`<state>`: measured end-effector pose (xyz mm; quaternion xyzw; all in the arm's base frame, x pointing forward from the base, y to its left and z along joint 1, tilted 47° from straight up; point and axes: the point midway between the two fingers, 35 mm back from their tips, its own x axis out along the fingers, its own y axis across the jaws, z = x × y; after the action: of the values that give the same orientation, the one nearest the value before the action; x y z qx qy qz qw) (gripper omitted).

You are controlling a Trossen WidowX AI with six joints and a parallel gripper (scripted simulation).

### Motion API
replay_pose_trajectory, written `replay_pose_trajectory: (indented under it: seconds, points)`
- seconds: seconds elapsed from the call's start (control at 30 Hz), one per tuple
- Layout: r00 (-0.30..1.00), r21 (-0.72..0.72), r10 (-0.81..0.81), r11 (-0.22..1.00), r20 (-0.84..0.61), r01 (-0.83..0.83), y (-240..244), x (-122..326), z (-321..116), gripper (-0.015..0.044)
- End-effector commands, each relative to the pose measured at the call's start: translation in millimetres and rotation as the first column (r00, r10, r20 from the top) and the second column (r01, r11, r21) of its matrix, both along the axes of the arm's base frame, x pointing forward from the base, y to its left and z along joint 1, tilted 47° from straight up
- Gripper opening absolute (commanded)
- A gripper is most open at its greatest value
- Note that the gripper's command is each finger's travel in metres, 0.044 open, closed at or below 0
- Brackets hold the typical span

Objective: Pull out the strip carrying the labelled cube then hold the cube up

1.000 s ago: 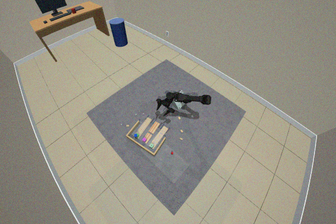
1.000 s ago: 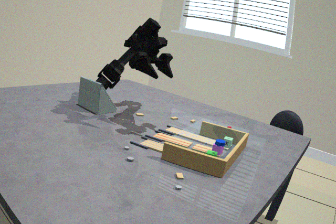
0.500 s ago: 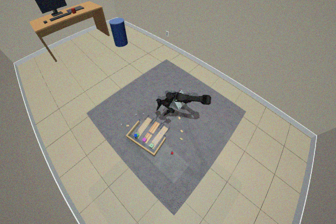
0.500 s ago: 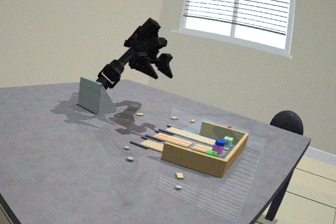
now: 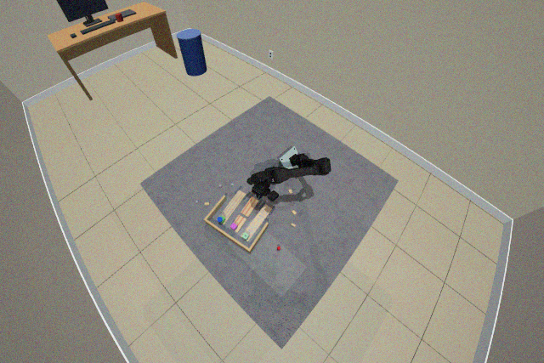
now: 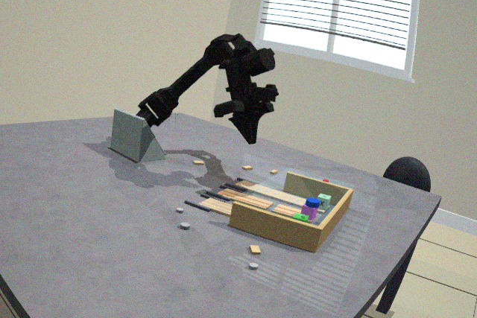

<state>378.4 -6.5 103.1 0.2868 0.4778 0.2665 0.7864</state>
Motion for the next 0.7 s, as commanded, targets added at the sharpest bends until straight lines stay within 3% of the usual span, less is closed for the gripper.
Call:
replay_pose_trajectory:
  seconds: [0.0,0.17,0.67]
  points:
    - [0.976,-0.017,0.179,0.983,-0.124,-0.183,34.7,2.0,-0.5,0.0000]
    - [0.904,-0.002,0.353,0.931,-0.242,-0.365,67.6,-7.5,3.6,0.0000]
    - [0.900,-0.001,0.360,0.929,-0.246,-0.371,77.3,-7.8,-4.6,0.0000]
